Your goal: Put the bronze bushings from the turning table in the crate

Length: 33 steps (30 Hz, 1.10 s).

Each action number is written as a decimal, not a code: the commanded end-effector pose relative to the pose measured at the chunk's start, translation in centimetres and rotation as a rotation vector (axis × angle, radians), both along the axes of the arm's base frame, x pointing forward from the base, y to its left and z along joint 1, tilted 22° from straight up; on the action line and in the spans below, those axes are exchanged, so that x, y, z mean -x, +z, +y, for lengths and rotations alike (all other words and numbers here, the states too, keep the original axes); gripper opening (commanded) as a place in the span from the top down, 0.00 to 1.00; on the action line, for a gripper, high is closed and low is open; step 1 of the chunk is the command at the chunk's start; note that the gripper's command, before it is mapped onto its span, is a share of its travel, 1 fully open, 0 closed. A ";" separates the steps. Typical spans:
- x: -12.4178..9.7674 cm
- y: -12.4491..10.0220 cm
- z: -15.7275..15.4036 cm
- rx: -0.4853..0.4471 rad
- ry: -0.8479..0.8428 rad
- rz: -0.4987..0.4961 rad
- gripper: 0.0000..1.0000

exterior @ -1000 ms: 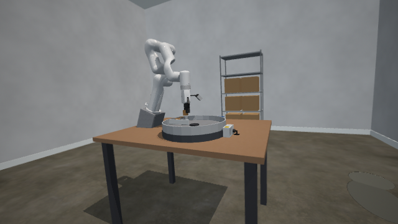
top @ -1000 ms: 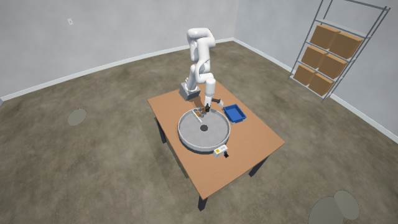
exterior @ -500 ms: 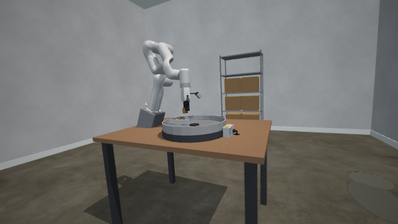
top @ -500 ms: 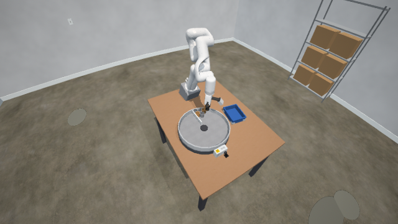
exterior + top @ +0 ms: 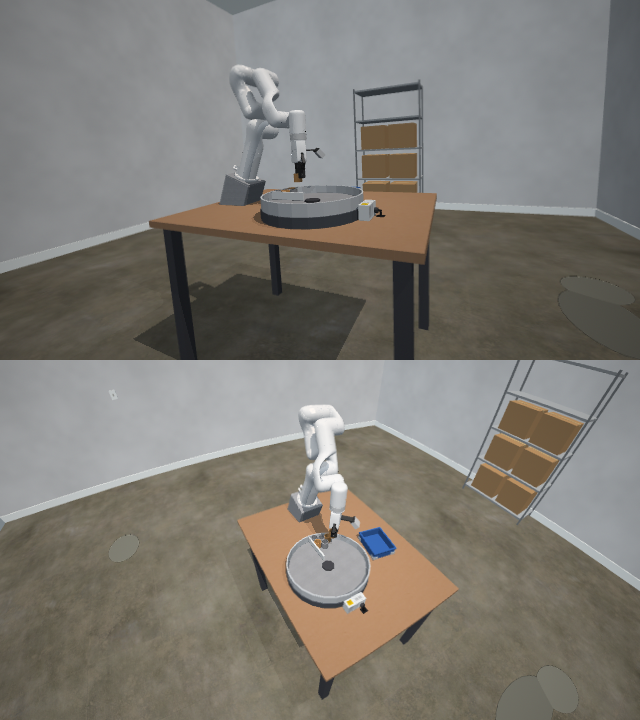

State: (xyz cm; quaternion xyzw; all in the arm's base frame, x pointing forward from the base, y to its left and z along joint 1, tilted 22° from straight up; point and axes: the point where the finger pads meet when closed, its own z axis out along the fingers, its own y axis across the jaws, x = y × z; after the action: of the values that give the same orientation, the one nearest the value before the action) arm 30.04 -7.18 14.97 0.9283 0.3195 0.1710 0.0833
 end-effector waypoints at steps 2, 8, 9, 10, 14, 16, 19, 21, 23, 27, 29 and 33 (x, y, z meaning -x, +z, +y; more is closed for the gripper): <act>-0.3 0.2 0.1 0.026 0.065 0.001 1.00; -0.5 0.4 0.4 0.062 0.157 0.008 1.00; -0.6 0.4 0.5 0.073 0.186 0.009 1.00; -0.7 0.4 0.5 0.085 0.218 0.012 1.00; -1.1 0.7 0.9 0.143 0.367 0.021 1.00; -1.3 0.7 1.1 0.169 0.434 0.026 1.00; -1.6 0.9 1.4 0.209 0.539 0.032 1.00; -1.6 0.9 1.4 0.209 0.539 0.032 1.00; -1.9 1.0 1.7 0.251 0.646 0.039 1.00; -2.2 1.2 2.1 0.300 0.776 0.046 1.00; -2.4 1.3 2.3 0.327 0.846 0.050 1.00; -2.8 1.5 2.7 0.379 0.983 0.058 1.00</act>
State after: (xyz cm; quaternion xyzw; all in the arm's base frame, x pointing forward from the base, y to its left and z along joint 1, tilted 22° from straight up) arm 32.44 -4.80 16.17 0.6895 0.7006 0.1074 0.1488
